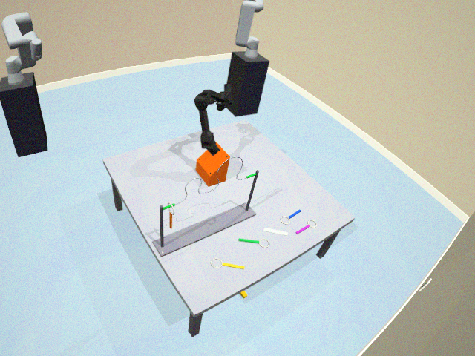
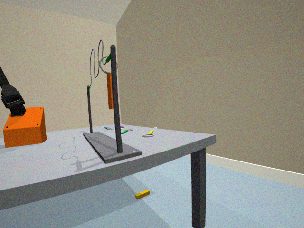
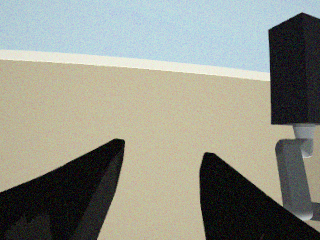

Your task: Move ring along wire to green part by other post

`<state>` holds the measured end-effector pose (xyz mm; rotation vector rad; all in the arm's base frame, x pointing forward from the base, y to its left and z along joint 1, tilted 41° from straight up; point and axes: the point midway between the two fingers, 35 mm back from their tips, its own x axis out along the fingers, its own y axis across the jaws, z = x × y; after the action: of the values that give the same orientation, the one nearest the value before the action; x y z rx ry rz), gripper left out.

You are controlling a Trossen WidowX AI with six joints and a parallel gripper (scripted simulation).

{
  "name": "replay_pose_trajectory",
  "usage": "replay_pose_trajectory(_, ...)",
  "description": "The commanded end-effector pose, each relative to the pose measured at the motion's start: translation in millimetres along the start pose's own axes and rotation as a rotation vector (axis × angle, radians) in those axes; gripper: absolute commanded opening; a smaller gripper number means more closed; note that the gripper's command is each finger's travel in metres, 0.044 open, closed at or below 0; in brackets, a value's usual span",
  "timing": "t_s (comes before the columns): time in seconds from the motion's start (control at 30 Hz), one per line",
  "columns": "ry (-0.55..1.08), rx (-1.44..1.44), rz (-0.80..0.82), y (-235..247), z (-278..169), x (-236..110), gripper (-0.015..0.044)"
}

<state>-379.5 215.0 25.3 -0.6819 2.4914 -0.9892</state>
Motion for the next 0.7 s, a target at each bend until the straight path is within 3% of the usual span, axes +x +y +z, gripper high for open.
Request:
replay_pose_trajectory(0.0, 0.022, -0.065, 0.037, 5.3, -8.2, -13.2, 0.016)
replay_pose_trajectory(0.23, 0.071, -0.211, 0.118, 14.7, -25.7, -46.8, 0.016)
replay_pose_trajectory(0.67, 0.142, -0.639, 0.406, 29.2, -65.8, -156.7, 0.016)
